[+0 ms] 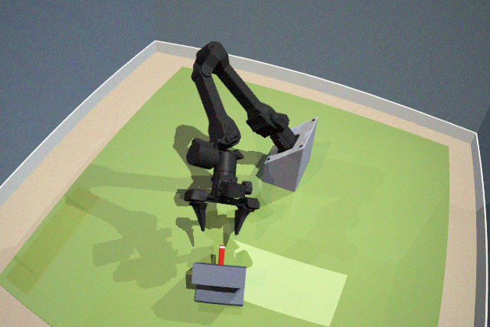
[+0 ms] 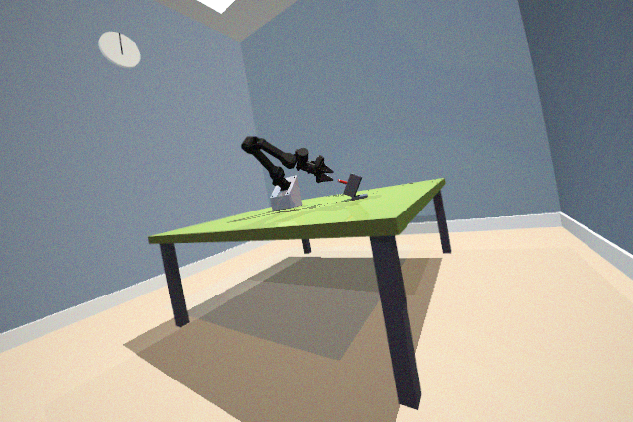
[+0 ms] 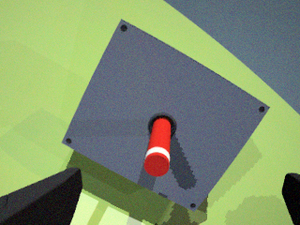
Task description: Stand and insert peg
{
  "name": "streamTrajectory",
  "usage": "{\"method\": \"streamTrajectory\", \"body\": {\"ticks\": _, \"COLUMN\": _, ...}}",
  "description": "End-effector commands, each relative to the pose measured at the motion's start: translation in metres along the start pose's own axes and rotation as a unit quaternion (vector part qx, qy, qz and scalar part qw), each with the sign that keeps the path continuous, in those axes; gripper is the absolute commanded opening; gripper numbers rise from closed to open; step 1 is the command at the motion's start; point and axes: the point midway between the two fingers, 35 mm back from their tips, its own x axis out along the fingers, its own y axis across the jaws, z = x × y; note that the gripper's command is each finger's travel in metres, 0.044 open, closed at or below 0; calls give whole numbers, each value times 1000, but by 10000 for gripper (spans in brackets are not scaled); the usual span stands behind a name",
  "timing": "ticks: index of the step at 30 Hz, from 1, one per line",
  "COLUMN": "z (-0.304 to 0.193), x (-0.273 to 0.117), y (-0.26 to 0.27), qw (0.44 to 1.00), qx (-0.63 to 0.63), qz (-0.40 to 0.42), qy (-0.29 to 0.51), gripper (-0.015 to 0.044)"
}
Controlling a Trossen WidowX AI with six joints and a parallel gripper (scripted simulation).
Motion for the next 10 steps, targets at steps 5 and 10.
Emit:
{"method": "streamTrajectory", "body": {"ticks": 5, "z": 0, "x": -8, "y": 0, "qw": 1000, "qx": 2, "qz": -1, "qy": 1, "gripper": 440}}
{"method": "streamTrajectory", "body": {"ticks": 10, "z": 0, "x": -12, "y": 0, "qw": 1000, "qx": 2, "qz": -1, "qy": 0, "gripper": 440}}
